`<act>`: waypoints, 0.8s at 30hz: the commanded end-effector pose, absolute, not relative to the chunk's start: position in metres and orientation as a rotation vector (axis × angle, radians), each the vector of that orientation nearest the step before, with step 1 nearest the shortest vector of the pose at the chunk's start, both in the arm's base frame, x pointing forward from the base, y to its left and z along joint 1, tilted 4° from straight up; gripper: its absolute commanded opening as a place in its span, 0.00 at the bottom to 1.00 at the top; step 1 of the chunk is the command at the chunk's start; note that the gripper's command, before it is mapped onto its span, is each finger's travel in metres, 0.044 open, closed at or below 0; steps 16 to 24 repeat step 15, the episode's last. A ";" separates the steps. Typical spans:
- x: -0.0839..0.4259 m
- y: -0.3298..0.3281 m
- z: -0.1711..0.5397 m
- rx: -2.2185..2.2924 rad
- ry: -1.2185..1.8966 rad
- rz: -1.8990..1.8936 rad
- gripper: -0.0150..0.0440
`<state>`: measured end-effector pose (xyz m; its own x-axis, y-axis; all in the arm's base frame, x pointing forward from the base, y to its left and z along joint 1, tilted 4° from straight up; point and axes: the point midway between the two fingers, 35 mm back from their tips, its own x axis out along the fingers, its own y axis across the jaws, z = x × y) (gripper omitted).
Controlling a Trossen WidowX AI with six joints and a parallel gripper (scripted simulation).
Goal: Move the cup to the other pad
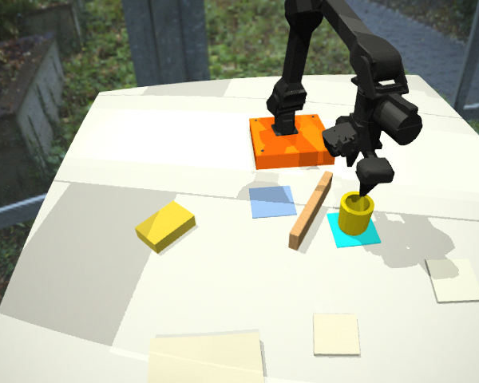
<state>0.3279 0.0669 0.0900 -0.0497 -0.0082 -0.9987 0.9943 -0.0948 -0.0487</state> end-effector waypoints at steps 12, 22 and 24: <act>0.329 0.066 0.137 1.262 1.183 -1.302 1.00; 0.330 0.066 0.137 1.262 1.183 -1.302 1.00; 0.330 0.066 0.137 1.262 1.183 -1.302 1.00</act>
